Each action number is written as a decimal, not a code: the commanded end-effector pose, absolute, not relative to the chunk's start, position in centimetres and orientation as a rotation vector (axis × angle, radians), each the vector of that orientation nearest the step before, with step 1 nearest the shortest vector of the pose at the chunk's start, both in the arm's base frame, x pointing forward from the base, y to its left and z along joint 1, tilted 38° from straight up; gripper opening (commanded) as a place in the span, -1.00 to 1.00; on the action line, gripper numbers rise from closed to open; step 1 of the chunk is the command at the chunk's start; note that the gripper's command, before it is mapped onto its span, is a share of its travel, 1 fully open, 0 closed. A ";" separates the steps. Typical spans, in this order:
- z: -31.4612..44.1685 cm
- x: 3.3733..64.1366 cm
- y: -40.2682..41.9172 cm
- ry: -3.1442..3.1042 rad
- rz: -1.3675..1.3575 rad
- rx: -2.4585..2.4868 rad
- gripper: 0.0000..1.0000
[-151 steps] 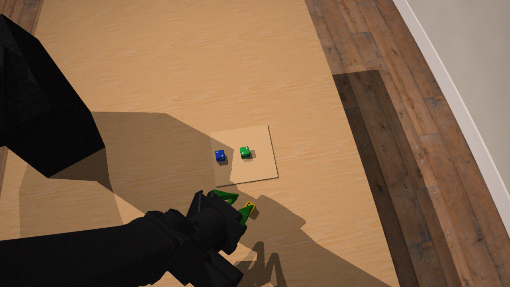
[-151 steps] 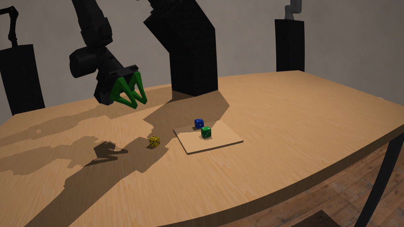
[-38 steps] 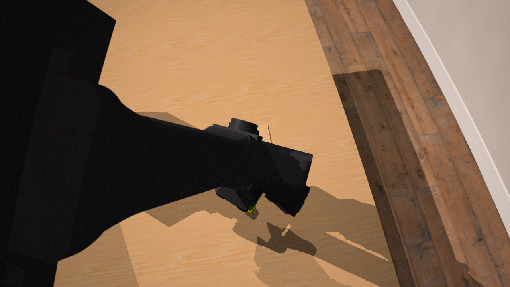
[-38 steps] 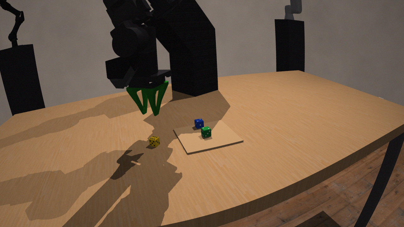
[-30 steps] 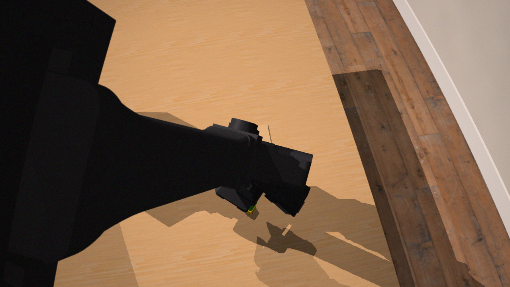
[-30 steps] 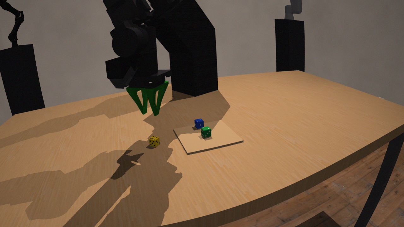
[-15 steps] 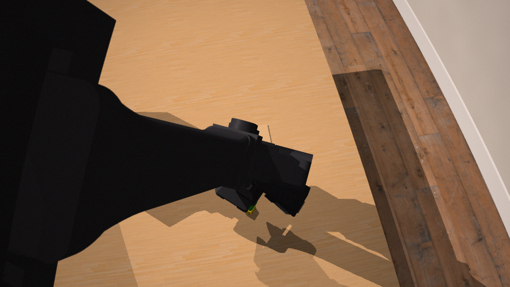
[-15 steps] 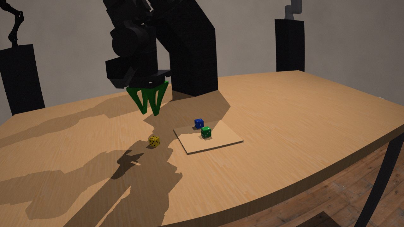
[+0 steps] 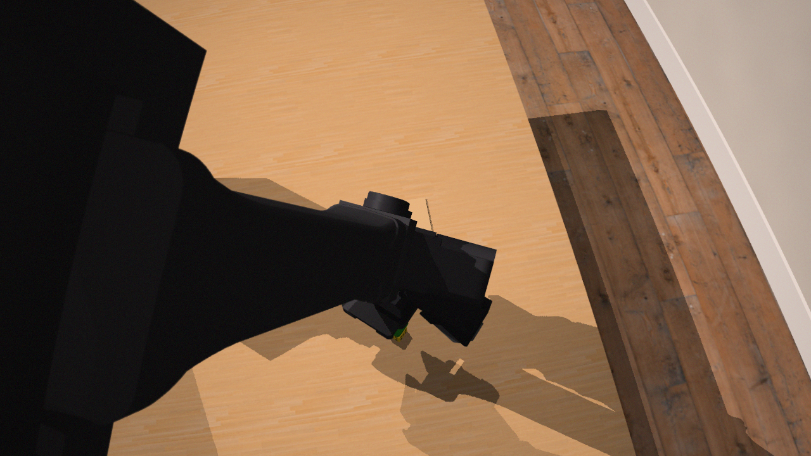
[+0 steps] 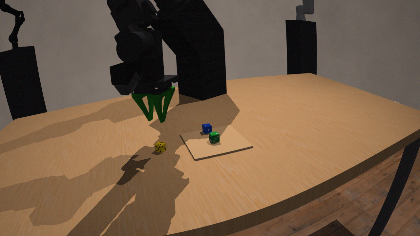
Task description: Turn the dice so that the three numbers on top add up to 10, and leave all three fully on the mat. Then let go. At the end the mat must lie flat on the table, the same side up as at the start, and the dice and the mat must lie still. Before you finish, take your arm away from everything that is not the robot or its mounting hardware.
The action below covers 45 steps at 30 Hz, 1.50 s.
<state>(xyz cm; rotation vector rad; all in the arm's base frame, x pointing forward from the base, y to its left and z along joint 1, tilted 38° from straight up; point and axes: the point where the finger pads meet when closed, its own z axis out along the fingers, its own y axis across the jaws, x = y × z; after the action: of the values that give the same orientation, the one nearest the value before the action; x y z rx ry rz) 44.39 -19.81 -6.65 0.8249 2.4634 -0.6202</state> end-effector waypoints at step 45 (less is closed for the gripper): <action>-9.9 46.5 -22.5 2.447 -0.617 0.799 -0.32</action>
<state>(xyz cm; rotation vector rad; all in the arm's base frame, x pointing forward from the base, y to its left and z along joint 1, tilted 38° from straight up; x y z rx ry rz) 45.71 -22.34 -10.36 0.8221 2.4646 -0.6200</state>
